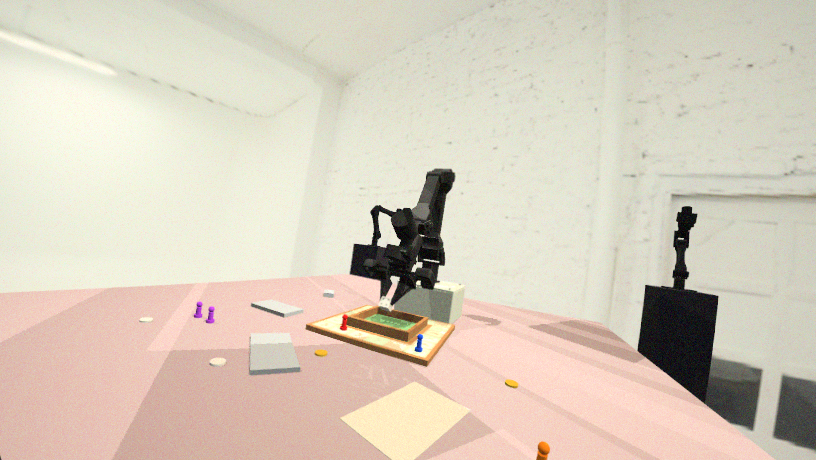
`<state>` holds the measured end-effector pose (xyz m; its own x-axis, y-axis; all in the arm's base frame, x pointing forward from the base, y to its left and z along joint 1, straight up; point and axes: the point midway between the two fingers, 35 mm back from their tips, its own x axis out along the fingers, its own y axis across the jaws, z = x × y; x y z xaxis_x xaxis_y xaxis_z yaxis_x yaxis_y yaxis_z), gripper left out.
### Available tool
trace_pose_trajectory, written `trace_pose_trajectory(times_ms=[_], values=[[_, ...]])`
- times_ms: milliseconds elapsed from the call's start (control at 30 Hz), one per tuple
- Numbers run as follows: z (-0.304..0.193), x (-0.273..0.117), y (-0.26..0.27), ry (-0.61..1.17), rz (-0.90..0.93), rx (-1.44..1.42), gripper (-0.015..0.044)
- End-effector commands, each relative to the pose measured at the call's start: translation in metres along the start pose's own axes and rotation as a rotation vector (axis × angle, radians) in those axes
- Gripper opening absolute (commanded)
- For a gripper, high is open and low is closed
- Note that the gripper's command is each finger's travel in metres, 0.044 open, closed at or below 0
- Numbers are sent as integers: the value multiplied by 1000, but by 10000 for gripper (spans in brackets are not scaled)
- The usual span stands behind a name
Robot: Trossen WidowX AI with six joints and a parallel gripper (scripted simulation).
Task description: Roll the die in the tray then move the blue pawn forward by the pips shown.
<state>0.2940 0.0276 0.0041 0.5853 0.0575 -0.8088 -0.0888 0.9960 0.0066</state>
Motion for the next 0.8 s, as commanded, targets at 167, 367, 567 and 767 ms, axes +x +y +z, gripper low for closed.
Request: trace_pose_trajectory(times_ms=[167, 367, 567, 767], values=[[-2, -3, 0, -250, -1, 1, 0], [4, -6, 0, -251, -1, 1, 0], [5, -37, -1, -250, -1, 1, 0], [-4, -67, -2, -249, -1, 0, 0]])
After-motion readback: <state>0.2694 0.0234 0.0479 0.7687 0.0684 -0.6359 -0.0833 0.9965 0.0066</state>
